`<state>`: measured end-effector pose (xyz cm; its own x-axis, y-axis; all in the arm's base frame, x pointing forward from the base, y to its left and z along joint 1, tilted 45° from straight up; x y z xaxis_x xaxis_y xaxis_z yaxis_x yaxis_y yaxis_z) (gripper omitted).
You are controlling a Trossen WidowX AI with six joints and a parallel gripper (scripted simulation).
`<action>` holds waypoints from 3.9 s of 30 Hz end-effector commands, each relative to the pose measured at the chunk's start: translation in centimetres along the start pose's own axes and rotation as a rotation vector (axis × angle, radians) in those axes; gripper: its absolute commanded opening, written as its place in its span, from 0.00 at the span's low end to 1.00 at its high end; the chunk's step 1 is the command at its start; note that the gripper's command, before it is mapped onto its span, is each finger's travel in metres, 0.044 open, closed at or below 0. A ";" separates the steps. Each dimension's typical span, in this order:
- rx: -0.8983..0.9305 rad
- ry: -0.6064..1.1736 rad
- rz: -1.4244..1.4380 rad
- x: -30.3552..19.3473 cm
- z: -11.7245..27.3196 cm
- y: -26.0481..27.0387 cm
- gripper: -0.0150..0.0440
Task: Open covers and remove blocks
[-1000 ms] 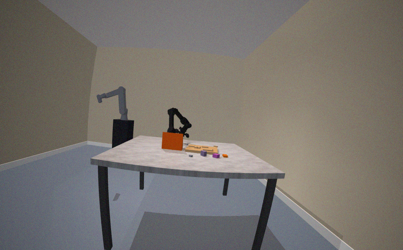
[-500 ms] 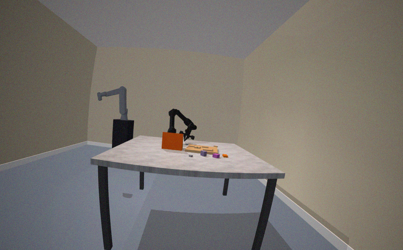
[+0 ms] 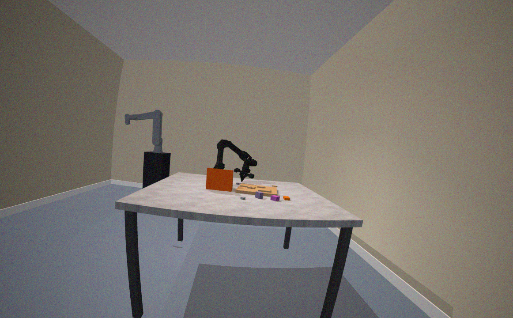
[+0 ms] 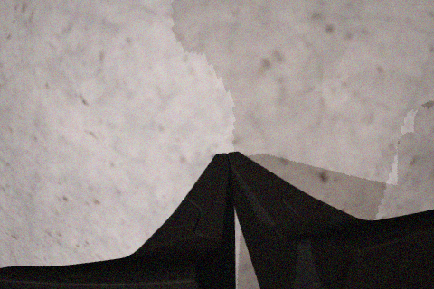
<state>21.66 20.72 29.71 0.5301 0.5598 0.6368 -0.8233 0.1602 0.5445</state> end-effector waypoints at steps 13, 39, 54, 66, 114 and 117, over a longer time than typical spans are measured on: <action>-0.137 -0.007 -0.386 -2.5 3.1 -7.0 0.25; -0.260 -0.071 -1.038 -10.1 10.0 -15.8 0.25; -0.268 -0.122 -1.347 -14.9 13.4 -18.4 0.25; -0.268 -0.122 -1.347 -14.9 13.4 -18.4 0.25; -0.268 -0.122 -1.347 -15.1 10.0 -19.4 0.25; -0.268 -0.122 -1.347 -15.2 9.7 -19.5 0.25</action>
<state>31.71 0.95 15.07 0.9461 -0.2235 -0.2346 0.3238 0.6778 0.6601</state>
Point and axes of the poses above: the point midway between the two fingers, 35 mm back from their tips, its own z axis back along the fingers, its own y axis across the jaws, x = y × z, the point moved 10 cm from there along z, back along the fingers, and after that the axes turned 15 degrees about -z, right-handed, at the moved point
